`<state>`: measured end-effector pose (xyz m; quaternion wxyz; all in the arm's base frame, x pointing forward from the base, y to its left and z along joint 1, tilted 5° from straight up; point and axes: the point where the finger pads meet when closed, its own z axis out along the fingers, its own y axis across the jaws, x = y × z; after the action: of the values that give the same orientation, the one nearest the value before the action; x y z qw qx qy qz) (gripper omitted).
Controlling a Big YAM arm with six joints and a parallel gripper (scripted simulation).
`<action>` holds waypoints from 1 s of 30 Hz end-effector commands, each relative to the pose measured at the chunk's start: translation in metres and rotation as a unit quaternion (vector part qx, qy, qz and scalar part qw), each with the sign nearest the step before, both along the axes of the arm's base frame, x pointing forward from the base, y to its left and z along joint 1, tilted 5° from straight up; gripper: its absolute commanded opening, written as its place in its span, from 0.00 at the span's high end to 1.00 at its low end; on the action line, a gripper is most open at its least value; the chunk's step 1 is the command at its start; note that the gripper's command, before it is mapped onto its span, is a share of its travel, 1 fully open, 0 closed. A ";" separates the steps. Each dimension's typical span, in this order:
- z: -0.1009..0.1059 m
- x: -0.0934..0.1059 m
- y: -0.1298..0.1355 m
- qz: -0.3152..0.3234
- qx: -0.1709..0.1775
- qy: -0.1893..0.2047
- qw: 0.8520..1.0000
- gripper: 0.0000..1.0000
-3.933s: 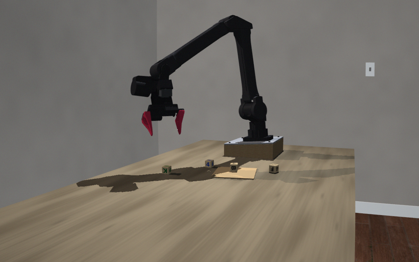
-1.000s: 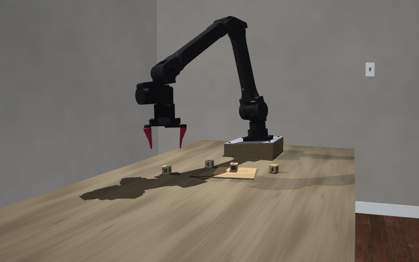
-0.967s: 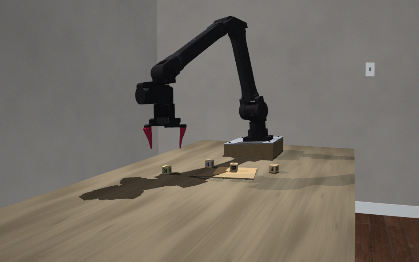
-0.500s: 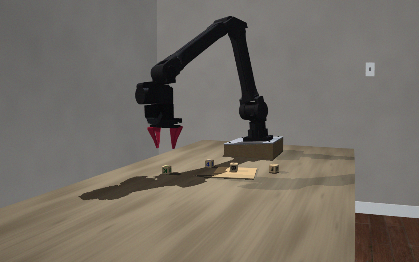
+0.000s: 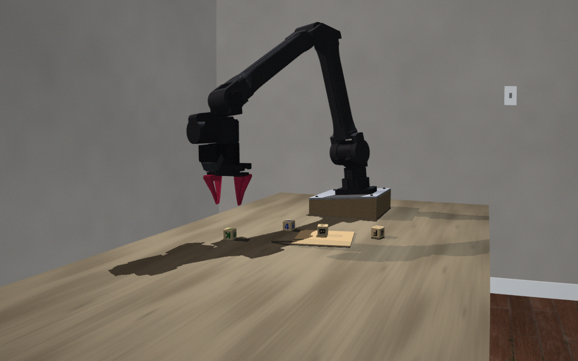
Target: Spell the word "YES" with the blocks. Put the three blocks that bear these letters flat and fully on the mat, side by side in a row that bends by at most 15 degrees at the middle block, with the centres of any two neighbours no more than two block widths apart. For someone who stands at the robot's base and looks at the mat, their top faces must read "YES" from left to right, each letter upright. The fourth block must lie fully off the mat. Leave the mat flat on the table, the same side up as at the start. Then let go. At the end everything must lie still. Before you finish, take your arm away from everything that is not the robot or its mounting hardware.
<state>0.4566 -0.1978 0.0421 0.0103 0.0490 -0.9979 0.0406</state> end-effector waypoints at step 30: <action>-0.016 0.001 -0.006 -0.008 -0.003 -0.004 1.000 0.41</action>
<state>0.4573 -0.1985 0.0342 0.0082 0.0485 -0.9979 0.0417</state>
